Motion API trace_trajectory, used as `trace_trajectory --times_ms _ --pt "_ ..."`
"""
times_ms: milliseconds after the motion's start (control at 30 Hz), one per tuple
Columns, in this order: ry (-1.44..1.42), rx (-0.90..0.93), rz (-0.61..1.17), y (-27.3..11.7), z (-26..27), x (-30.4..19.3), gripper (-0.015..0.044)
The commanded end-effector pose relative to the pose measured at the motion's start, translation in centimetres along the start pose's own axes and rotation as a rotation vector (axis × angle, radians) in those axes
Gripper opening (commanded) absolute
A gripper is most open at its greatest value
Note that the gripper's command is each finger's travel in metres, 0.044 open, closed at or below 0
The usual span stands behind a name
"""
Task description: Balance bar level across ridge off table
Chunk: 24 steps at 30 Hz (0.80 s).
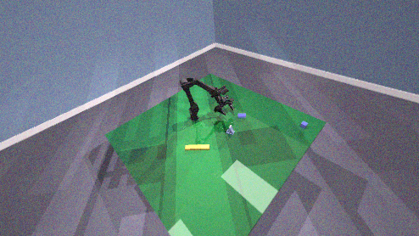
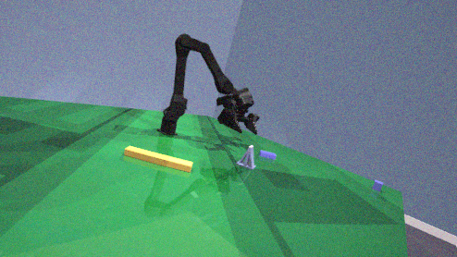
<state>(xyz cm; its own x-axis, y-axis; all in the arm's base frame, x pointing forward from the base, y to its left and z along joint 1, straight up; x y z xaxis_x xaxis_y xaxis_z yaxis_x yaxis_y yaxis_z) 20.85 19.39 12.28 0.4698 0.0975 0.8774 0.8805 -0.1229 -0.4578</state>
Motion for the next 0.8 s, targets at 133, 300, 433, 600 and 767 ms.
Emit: trace_trajectory --times_ms 133,300,433,600,767 --pt "-0.06 -0.028 0.037 1.0 -0.5 0.4 0.0315" --pt "-0.144 -0.063 0.095 2.4 -1.4 1.0 0.0315" --pt "-0.204 -0.085 0.142 3.5 -2.2 1.4 0.0315" --pt "-0.276 -0.106 0.203 4.8 -3.3 2.0 0.0315" --pt "-0.34 -0.12 0.267 6.0 -4.5 2.4 0.0315"
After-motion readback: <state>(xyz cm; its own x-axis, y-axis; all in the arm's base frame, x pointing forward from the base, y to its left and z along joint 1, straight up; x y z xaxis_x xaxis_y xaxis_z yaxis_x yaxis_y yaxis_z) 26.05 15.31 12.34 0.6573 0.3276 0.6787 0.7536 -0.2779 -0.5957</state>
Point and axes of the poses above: the point midway between the two fingers, 35 mm back from their tips, its own y axis out along the fingers, its own z axis across the jaws, x = y × z, the point moved 3 cm from there along -y, back along the fingers, and after that the axes turned 11 degrees about -y, right-handed, at the moved point
